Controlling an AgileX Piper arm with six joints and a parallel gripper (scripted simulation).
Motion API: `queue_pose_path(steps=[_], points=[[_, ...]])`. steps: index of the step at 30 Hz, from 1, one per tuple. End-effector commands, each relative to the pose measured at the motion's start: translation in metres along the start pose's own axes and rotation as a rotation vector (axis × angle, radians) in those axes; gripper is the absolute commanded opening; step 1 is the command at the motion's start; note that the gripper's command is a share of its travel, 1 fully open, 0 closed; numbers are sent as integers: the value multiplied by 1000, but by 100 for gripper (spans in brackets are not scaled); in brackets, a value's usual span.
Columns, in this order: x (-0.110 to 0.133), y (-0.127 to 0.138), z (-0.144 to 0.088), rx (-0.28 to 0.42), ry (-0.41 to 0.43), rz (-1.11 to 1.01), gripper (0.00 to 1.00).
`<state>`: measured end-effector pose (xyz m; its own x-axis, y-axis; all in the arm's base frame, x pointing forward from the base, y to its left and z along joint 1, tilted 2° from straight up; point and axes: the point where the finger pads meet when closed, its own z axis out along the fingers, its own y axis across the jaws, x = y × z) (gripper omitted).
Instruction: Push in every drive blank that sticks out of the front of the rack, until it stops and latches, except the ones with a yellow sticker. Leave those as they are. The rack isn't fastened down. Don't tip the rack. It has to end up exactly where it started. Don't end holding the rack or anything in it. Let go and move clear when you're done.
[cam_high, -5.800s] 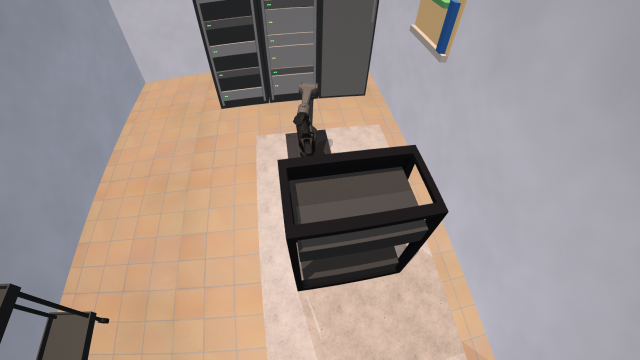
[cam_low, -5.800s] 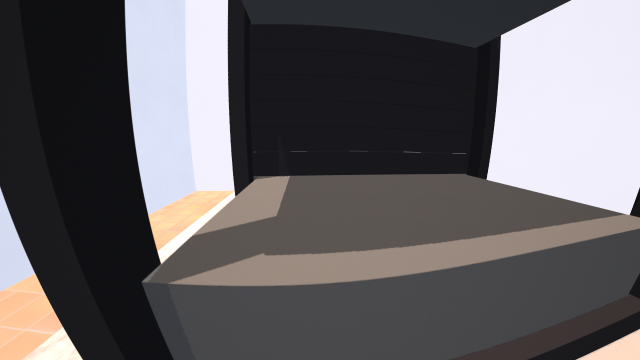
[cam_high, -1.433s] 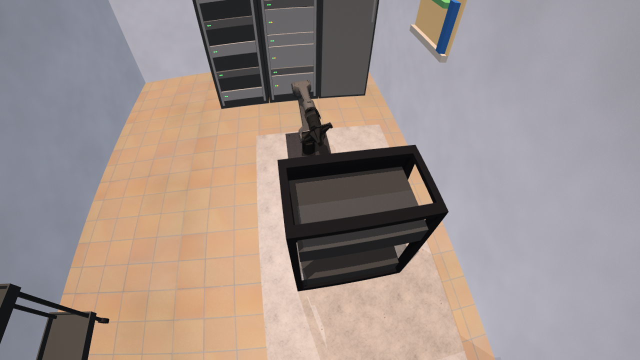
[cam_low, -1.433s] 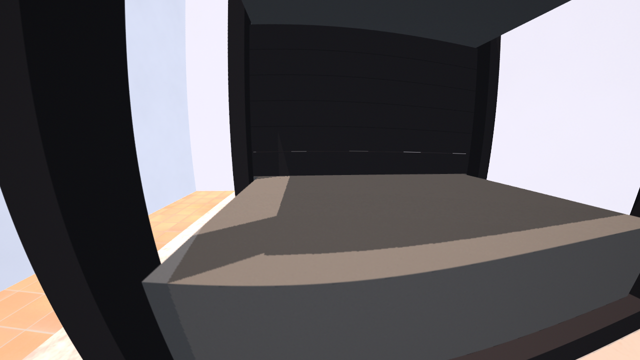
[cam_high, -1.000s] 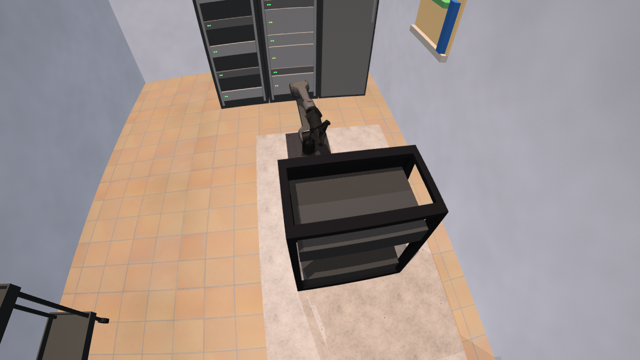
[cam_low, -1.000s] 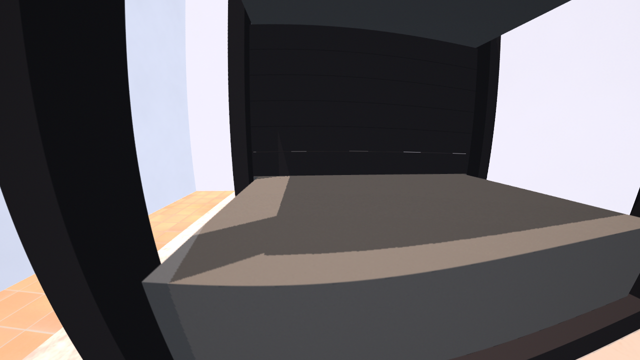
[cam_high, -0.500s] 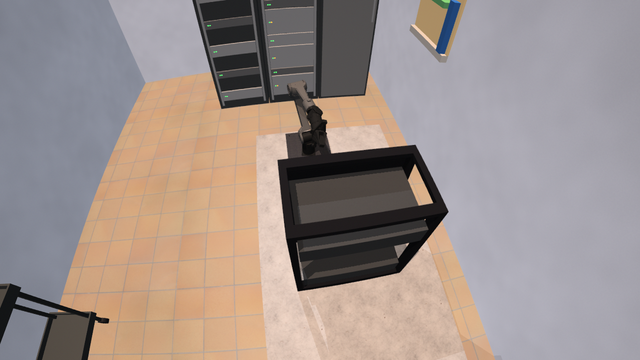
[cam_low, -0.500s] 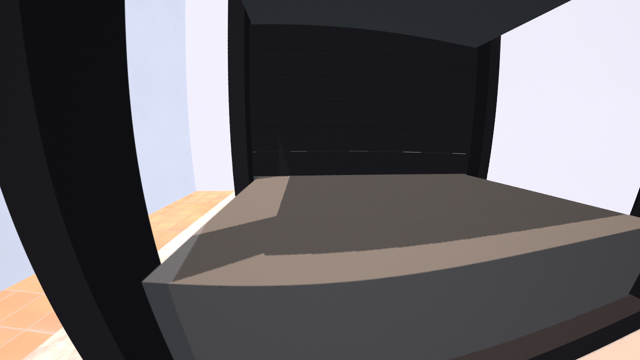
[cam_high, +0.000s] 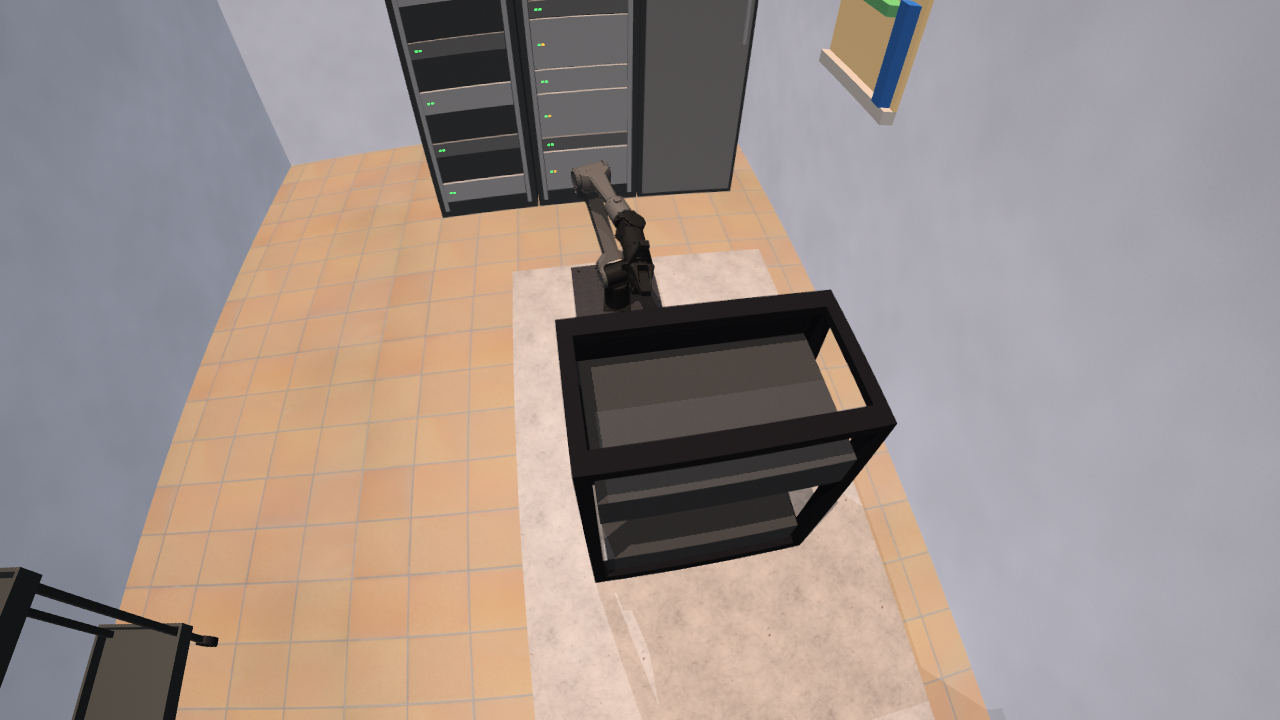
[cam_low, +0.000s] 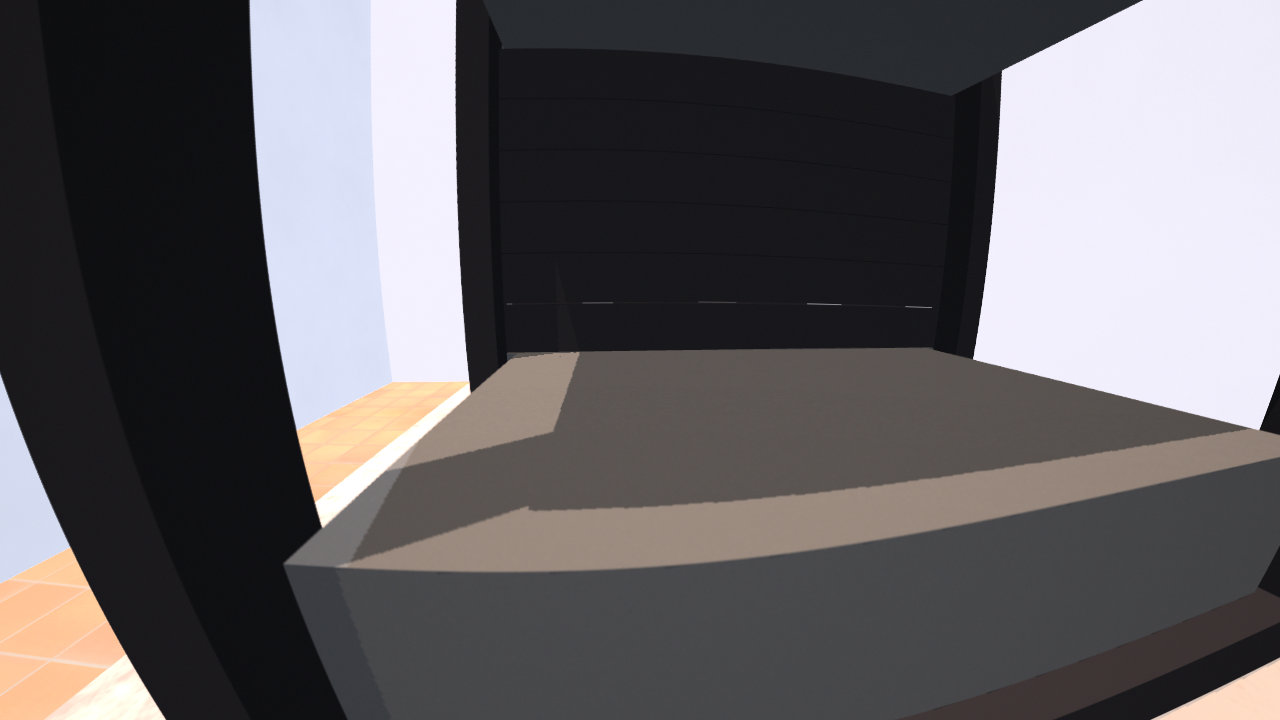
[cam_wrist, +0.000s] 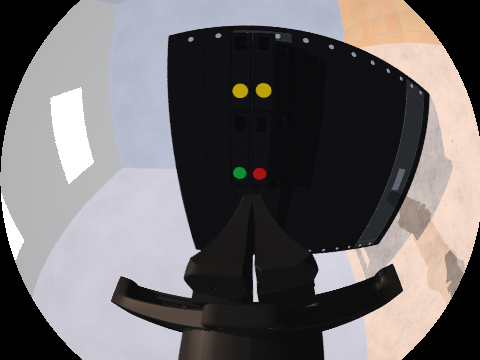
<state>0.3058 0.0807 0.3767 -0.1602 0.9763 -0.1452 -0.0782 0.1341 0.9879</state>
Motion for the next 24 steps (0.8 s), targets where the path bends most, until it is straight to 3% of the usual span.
queue_pose_path(steps=[1,24], points=[[1,-1,-1,5,1,27,0],[5,-6,-4,26,12,130,0]])
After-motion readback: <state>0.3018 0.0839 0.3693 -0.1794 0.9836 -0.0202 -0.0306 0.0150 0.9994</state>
